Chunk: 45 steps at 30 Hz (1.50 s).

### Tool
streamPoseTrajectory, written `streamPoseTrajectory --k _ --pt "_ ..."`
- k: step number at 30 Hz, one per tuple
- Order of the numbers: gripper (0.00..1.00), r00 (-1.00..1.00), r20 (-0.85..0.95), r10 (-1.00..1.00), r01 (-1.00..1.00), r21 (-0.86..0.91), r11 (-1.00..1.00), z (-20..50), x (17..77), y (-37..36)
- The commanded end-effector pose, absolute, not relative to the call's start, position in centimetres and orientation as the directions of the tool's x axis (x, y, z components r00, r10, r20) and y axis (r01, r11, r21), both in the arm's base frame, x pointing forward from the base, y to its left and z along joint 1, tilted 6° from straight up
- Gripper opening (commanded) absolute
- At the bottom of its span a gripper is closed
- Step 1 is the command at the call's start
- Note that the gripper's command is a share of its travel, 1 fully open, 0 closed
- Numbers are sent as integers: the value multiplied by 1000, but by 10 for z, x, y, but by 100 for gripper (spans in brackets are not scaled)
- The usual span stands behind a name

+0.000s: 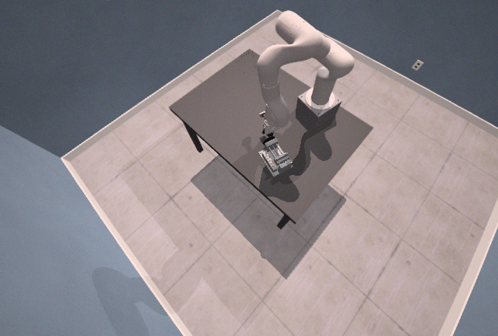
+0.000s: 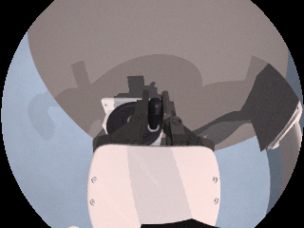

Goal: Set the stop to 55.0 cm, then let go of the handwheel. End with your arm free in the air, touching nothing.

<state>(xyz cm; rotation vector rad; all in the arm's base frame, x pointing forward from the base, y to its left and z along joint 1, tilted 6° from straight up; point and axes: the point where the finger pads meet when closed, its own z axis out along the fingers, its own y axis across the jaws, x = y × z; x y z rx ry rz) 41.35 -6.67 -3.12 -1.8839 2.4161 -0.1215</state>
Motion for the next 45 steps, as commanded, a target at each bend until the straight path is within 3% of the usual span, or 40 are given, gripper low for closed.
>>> streamPoseTrajectory --k 1,45 --pt "6 -243 -11 -970 -964 -110 243 -26 416 -67" --pt "6 -243 -11 -970 -964 -110 243 -12 427 -70"
